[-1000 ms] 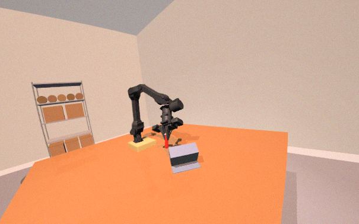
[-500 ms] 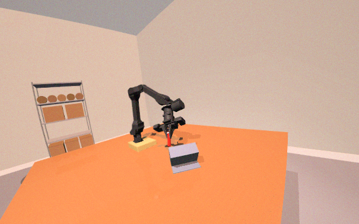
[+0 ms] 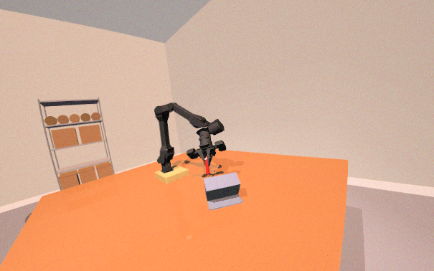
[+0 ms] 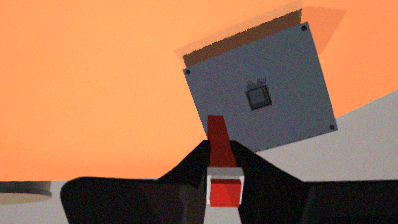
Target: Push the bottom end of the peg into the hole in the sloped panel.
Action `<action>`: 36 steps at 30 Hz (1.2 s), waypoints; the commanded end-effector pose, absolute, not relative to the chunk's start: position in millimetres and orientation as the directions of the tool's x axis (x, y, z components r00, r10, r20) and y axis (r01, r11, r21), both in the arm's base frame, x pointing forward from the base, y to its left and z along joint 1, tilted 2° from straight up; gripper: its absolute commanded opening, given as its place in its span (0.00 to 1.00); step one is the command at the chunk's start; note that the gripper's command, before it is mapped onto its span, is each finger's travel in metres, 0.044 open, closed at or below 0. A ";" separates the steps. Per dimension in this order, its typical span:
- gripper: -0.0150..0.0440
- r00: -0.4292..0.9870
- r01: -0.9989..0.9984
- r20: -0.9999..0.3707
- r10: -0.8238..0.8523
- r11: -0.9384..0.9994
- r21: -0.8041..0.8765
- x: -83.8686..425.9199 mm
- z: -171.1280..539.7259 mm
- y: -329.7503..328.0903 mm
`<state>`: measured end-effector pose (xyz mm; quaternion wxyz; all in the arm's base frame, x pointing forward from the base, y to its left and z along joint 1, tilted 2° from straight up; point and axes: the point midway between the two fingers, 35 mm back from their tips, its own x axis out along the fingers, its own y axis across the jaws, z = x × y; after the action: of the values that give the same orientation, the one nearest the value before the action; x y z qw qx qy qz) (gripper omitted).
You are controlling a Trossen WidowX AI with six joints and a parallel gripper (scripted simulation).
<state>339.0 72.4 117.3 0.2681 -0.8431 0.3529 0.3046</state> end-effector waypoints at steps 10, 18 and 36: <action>0.25 0.619 -0.686 -0.658 -0.429 -0.702 -0.188 334.8 120.6 87.0; 0.25 0.650 -0.640 -0.631 -0.423 -0.753 -0.154 331.5 122.2 96.1; 0.25 0.690 -0.575 -0.595 -0.412 -0.812 -0.104 335.7 118.2 104.3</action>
<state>333.0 105.2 120.3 0.1487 -0.9061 0.2734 0.2867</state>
